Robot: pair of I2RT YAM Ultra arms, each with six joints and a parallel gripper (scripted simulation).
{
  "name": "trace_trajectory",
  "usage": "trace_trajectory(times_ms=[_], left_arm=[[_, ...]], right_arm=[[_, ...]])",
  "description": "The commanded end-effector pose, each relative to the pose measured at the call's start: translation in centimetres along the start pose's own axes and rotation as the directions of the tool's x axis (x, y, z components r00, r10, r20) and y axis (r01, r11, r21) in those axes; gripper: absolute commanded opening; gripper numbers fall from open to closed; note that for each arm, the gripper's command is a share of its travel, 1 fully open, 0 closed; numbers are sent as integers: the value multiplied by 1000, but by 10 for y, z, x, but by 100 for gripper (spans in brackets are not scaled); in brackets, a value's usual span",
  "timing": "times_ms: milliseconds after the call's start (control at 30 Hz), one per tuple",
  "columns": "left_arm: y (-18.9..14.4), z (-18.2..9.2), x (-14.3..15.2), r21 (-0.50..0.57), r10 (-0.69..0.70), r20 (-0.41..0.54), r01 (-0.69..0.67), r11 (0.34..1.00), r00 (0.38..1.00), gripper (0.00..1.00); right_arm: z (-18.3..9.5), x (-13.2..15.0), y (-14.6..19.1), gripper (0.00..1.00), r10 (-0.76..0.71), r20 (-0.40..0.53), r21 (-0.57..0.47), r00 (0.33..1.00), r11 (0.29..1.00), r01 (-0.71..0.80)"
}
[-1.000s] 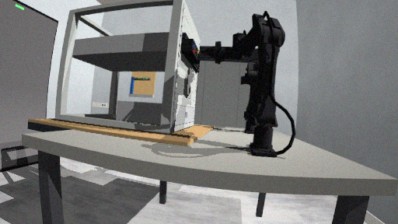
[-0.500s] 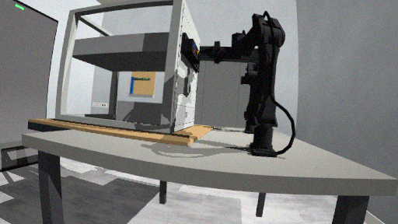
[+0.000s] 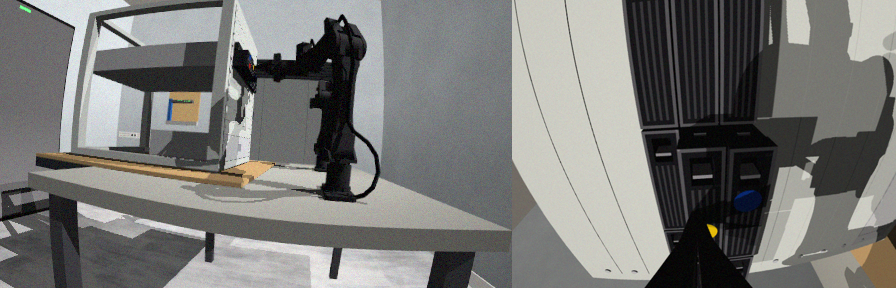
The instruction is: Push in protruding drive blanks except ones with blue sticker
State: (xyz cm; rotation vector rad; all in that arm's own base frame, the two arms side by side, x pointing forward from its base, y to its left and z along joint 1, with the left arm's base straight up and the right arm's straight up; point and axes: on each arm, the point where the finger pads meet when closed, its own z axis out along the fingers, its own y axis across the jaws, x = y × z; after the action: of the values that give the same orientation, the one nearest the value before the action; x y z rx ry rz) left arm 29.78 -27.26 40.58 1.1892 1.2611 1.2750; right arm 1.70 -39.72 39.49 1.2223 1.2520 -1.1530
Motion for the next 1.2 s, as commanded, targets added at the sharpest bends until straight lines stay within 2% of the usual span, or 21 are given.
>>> trace_trajectory(times_ms=[0, 1167], left_arm=[[11, 8, -2, -6, -26, 2, 26, 1000, 1000, 0], [13, 24, -2, -11, -37, 2, 37, 999, 999, 0]], right_arm=[[-1, -21, -4, 100, -11, 46, 7, 999, 1000, 11], [-1, -21, -4, 100, -11, 46, 7, 999, 1000, 11]])
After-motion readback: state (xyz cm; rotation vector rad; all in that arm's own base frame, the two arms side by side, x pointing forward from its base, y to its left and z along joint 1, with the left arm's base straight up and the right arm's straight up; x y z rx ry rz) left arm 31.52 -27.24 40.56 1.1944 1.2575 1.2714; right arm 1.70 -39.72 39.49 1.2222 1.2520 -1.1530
